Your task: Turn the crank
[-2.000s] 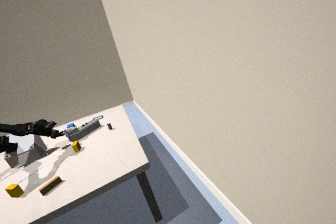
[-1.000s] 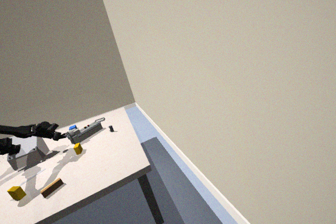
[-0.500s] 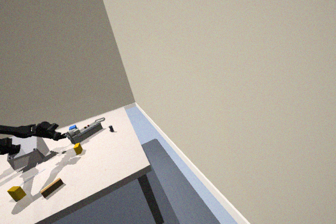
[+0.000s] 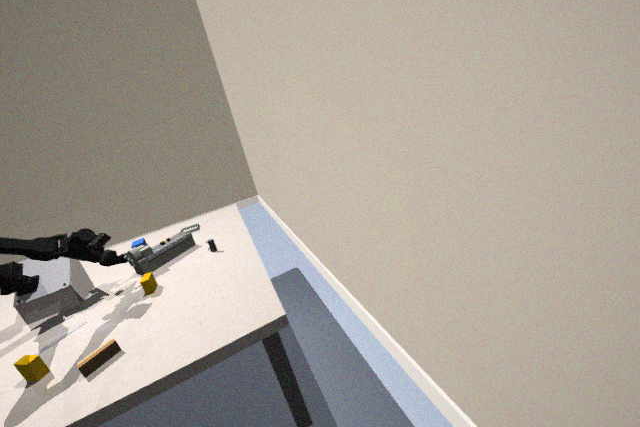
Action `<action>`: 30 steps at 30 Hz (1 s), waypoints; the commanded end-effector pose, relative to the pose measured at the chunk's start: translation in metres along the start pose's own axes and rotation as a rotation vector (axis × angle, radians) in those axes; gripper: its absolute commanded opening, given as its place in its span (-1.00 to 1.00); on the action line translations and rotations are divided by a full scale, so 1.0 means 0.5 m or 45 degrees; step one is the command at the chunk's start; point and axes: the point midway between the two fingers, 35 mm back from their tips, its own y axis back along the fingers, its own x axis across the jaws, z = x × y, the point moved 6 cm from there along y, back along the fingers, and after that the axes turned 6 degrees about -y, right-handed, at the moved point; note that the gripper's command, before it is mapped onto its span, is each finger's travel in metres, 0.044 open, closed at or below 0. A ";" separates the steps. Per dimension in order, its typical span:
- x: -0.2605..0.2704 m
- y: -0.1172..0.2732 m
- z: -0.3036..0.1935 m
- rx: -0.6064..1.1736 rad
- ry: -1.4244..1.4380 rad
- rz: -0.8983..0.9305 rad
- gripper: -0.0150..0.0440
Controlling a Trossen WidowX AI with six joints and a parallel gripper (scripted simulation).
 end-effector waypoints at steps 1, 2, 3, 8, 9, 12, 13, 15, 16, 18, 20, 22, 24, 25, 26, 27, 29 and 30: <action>-0.006 0.027 0.032 -0.025 -0.007 -0.021 1.00; -0.005 0.034 0.038 -0.025 -0.007 -0.021 1.00; -0.004 0.041 0.044 -0.026 -0.007 -0.021 1.00; -0.002 0.060 0.060 -0.026 -0.007 -0.021 1.00; -0.001 0.064 0.065 -0.026 -0.007 -0.020 1.00; 0.003 0.089 0.094 -0.023 -0.005 -0.013 1.00; 0.005 0.099 0.103 -0.022 -0.004 -0.011 1.00; 0.009 0.120 0.122 -0.020 -0.002 -0.008 1.00; 0.011 0.128 0.129 -0.020 -0.001 -0.008 1.00; 0.012 0.133 0.133 -0.019 -0.001 -0.007 1.00; 0.012 0.130 0.138 -0.013 -0.012 -0.015 1.00; 0.012 0.121 0.151 0.003 -0.042 -0.037 1.00; 0.013 0.111 0.166 0.020 -0.074 -0.063 1.00; 0.014 0.106 0.173 0.027 -0.091 -0.076 1.00; 0.015 0.100 0.181 0.034 -0.107 -0.089 1.00; 0.017 0.095 0.188 0.041 -0.123 -0.102 1.00; 0.020 0.084 0.202 0.053 -0.154 -0.129 1.00; 0.022 0.079 0.209 0.057 -0.169 -0.142 1.00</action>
